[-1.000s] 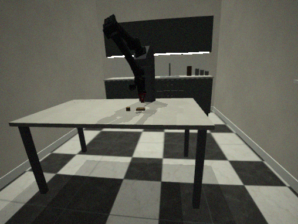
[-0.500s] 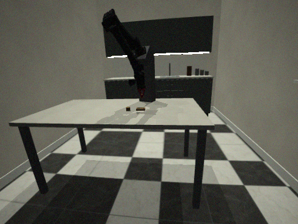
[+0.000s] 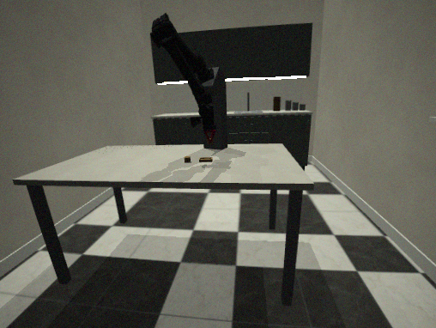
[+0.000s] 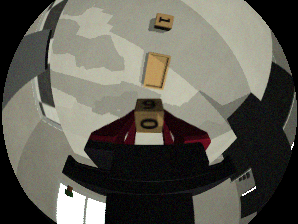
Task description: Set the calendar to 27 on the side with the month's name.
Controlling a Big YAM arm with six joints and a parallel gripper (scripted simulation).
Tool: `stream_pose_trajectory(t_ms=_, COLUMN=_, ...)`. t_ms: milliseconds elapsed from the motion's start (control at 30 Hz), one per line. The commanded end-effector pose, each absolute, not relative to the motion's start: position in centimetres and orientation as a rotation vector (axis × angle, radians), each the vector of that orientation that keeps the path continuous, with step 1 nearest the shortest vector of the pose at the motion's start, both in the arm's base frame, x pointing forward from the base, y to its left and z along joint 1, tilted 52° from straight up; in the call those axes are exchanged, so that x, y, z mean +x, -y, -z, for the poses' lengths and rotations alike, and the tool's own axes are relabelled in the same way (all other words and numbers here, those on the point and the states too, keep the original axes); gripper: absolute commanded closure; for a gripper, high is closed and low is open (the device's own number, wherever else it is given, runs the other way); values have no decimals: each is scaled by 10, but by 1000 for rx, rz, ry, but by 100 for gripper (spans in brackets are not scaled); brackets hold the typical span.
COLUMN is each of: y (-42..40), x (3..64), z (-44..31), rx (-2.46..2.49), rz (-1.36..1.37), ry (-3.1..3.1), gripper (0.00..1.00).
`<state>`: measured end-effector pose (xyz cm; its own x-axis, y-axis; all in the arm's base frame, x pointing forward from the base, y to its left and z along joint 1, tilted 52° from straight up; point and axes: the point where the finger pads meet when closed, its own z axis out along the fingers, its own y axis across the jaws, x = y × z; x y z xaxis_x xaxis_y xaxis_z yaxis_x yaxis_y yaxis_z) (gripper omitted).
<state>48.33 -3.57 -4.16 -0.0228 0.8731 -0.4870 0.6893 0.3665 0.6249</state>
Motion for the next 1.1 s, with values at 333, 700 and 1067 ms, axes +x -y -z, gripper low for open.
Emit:
stream_pose_trajectory(t_ms=333, y=10, x=484, z=59, rx=919, rz=-1, ry=-2050, gripper=73)
stream_pose_trajectory(t_ms=700, y=-6, x=488, z=66, rx=597, rz=163, ry=-2171, gripper=73)
stream_pose_trajectory(t_ms=1067, y=-22, x=491, z=72, rx=277, rz=317, ry=-2245, gripper=73)
